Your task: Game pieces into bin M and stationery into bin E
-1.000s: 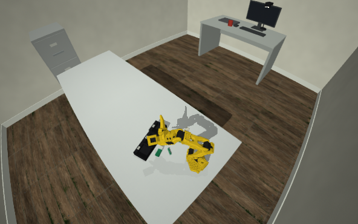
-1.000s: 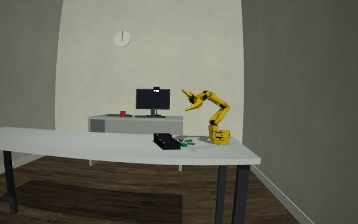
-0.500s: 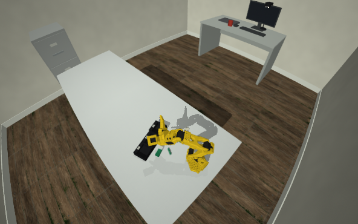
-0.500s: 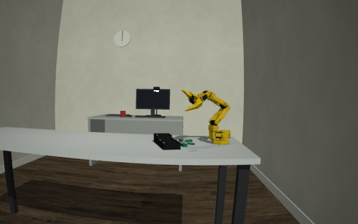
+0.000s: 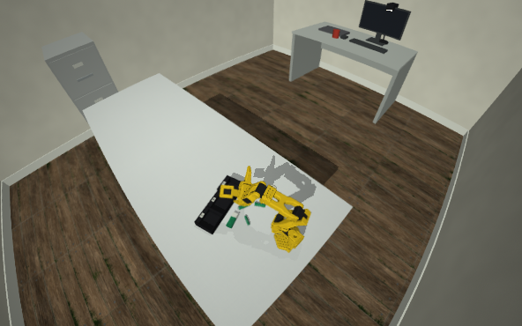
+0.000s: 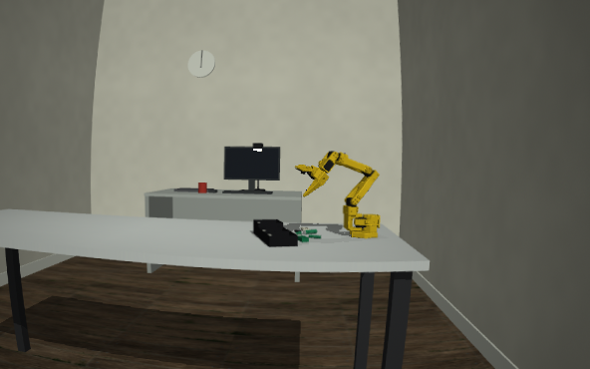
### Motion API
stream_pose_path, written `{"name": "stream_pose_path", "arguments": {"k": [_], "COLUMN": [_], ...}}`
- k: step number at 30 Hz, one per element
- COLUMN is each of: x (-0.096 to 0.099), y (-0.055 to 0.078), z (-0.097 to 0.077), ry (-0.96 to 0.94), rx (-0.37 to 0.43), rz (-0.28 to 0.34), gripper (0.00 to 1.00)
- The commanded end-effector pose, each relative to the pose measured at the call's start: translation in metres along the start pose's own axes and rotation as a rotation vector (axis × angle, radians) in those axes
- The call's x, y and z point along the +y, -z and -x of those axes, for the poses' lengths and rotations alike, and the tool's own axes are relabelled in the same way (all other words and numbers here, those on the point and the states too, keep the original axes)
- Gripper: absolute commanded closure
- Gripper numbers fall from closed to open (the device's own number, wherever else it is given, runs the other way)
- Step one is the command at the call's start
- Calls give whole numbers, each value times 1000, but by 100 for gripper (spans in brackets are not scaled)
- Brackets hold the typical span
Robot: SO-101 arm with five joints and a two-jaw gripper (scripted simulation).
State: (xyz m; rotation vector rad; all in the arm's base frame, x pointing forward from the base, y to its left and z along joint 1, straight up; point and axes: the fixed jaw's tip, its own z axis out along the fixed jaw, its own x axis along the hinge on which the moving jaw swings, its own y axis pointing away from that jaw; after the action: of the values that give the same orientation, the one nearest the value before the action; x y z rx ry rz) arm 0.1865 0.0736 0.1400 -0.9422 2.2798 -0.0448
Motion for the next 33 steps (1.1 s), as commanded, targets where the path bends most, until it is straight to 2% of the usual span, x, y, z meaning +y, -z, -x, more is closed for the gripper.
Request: {"name": "stream_pose_path", "arguments": {"k": [1, 4, 5, 7, 8, 13, 19, 33], "x": [-16, -22, -23, -27, -27, -32, -32, -32], "y": [3, 3, 3, 4, 5, 10, 11, 12], "z": [-15, -31, -31, -46, -46, -69, -74, -74], "ry": [-196, -331, -342, -469, -475, -696, -741, -742], "rx": [118, 217, 223, 312, 316, 464, 493, 493], "rz": [-21, -25, -26, -33, -34, -49, -53, -53], "gripper": [0, 0, 0, 0, 0, 0, 0, 0]}}
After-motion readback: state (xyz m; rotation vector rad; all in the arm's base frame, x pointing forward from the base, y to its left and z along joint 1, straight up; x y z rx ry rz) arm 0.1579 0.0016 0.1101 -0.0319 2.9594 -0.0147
